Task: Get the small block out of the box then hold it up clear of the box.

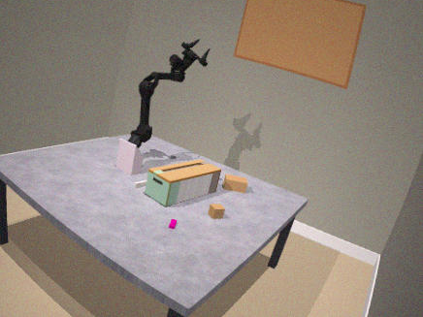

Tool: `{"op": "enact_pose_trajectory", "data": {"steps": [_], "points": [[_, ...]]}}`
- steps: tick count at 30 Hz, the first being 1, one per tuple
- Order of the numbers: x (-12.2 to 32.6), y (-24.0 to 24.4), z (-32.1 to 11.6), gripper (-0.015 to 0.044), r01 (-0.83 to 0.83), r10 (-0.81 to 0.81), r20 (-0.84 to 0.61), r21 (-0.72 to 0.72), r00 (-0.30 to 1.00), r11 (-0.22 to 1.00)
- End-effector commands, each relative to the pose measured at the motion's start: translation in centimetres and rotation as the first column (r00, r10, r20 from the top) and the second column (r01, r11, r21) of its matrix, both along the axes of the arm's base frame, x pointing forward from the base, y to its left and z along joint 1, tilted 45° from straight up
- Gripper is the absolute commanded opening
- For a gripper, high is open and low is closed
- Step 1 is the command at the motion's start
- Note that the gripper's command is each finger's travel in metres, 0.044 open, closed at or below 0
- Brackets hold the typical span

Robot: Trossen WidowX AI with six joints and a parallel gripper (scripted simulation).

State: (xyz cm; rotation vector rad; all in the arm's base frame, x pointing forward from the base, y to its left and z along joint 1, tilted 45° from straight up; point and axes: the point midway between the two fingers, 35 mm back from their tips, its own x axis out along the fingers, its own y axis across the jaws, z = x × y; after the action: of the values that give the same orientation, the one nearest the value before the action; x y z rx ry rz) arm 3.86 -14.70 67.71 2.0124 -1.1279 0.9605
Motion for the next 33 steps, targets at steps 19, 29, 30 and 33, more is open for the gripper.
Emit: {"op": "enact_pose_trajectory", "data": {"steps": [19, 29, 30, 33], "points": [[12.0, 28.9, -2.0, 0.0400, 0.249, -0.422, 0.050, -0.867, 0.905, 0.431], [22.2, 31.7, -9.1, 0.0400, 0.126, -0.569, 0.040, -0.986, 0.821, 0.112], [23.0, 31.6, -9.7, 0.0400, 0.113, -0.580, 0.039, -0.989, 0.814, 0.091], [25.6, 31.3, -11.9, 0.0400, 0.055, -0.611, 0.029, -0.998, 0.791, 0.024]]}}
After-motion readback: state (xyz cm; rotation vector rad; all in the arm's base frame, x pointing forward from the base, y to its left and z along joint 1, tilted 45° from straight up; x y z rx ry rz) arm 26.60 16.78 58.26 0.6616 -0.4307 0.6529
